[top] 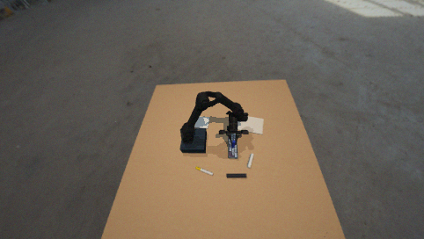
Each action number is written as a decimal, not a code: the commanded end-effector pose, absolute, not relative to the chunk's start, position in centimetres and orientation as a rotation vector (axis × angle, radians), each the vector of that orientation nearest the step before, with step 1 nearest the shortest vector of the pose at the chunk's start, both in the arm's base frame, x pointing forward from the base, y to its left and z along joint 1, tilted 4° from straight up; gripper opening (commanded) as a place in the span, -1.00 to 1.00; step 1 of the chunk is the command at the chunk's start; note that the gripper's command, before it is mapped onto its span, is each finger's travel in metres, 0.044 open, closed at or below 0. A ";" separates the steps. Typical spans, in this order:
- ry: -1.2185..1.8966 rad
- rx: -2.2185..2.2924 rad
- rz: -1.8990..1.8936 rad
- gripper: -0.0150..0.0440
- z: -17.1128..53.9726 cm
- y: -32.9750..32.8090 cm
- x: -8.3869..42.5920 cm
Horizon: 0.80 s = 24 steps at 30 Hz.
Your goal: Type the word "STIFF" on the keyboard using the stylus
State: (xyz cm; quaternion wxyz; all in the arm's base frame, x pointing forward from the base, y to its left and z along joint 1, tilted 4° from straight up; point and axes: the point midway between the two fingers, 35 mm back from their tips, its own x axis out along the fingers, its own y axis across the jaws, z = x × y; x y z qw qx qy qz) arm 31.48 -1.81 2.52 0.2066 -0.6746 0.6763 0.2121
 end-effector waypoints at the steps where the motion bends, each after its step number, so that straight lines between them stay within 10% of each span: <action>1: 1.886 -1.879 0.589 -0.22 2.2 -1.8 31.5; 24: 1.886 -1.879 0.589 -0.22 1.4 -1.7 31.4</action>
